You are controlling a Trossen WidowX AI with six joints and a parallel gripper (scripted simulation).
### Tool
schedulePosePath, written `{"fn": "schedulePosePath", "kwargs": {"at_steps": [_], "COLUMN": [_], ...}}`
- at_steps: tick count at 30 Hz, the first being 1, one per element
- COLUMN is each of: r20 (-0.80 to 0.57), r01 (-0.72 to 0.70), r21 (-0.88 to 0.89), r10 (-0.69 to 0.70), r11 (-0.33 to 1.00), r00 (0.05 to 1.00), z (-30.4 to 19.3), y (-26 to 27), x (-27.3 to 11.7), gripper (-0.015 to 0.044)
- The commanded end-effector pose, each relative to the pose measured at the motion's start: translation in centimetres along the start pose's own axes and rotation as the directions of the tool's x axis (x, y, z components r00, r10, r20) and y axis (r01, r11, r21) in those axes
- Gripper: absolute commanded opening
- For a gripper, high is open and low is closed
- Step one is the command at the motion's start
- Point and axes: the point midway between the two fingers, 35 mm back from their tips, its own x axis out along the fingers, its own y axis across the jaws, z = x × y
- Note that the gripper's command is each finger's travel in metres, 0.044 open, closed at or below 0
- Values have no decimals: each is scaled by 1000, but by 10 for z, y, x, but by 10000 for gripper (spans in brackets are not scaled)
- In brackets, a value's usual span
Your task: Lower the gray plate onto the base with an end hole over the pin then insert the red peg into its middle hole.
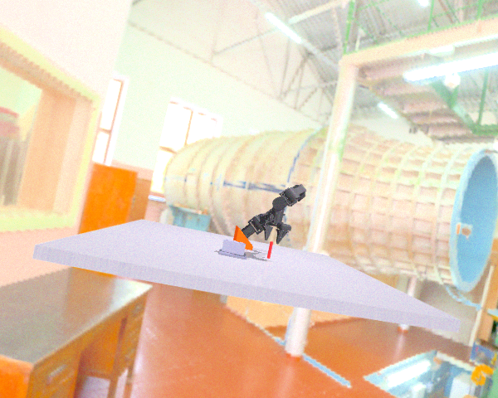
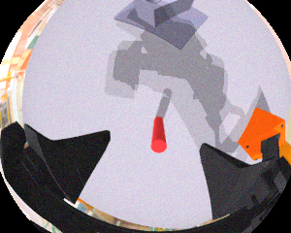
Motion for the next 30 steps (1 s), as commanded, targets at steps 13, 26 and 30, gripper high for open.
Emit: {"fn": "schedulePosePath", "kwargs": {"at_steps": [13,26,30], "r20": [-8,-10,-10], "r01": [-1,-1,-1], "r21": [7,7,7], "r10": [1,1,1], "r11": [1000,1000,1000], "r00": [1000,1000,1000], "z": [-2,-3,-3], "y": [-2,-2,-2], "x": [28,38,38], "gripper": [440,309,204]}}
